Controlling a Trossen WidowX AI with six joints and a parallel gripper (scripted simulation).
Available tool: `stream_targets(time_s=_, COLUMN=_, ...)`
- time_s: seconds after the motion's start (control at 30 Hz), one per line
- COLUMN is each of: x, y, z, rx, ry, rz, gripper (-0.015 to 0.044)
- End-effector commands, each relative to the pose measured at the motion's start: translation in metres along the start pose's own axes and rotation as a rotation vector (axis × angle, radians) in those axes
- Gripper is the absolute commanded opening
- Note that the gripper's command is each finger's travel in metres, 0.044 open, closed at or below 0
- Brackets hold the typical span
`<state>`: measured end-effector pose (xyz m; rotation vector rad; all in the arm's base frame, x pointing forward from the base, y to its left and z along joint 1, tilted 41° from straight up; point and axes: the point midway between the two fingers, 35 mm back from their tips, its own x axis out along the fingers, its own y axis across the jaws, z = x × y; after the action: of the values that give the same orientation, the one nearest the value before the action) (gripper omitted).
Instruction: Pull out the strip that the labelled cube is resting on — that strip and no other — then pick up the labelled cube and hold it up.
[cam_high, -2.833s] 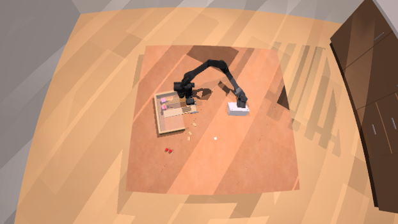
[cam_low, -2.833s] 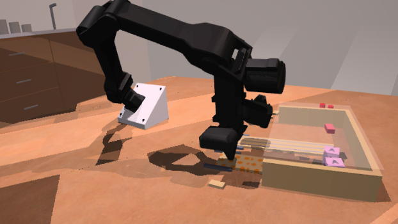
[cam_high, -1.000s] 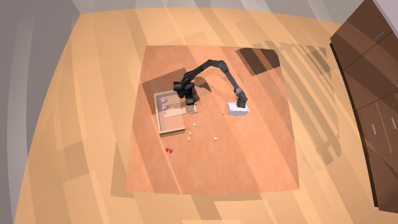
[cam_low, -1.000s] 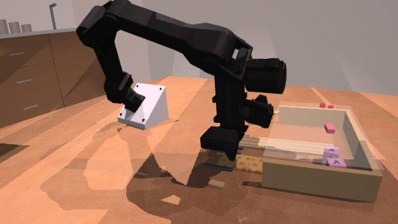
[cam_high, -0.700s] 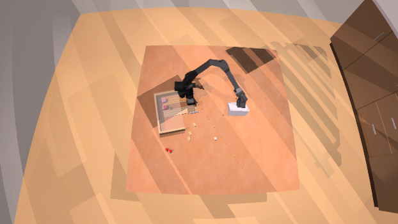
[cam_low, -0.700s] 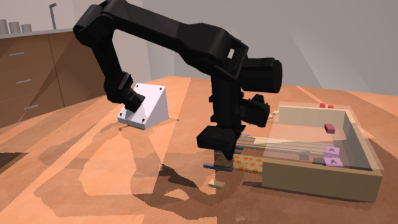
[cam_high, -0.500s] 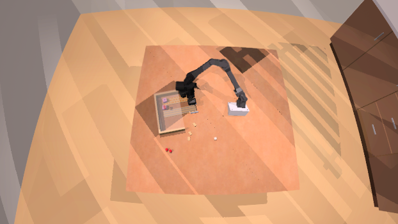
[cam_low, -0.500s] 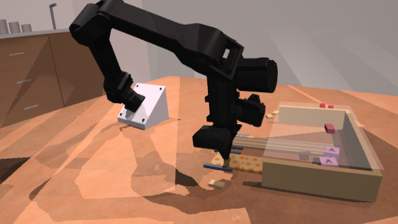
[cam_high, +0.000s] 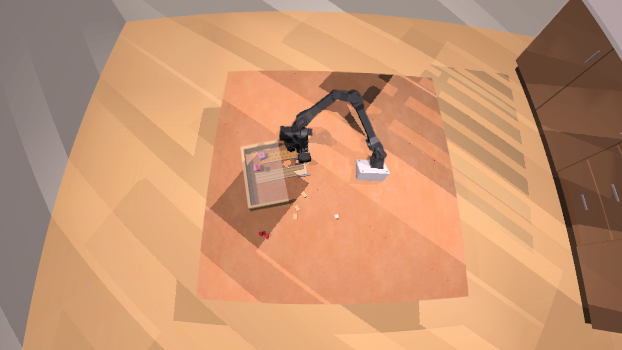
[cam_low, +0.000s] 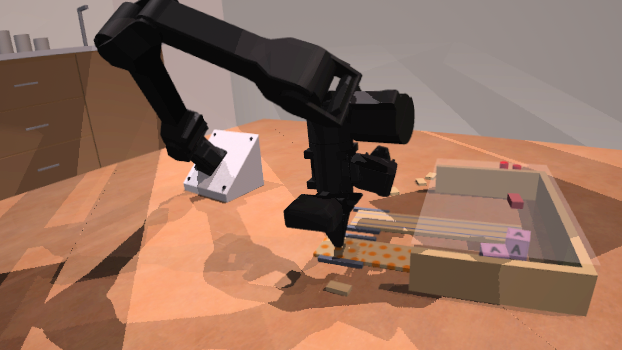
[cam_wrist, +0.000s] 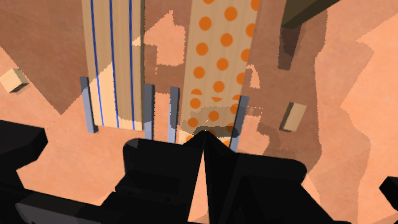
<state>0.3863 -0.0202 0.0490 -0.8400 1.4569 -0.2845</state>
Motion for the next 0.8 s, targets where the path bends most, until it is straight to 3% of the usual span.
stream_targets(time_s=0.0, x=0.007, y=-0.001, z=-0.013, rx=-0.005, ry=0.023, rz=0.001, gripper=0.0000)
stream_targets(time_s=0.77, x=0.007, y=-0.001, z=-0.047, rx=-0.007, ry=0.025, rz=0.001, gripper=0.0000)
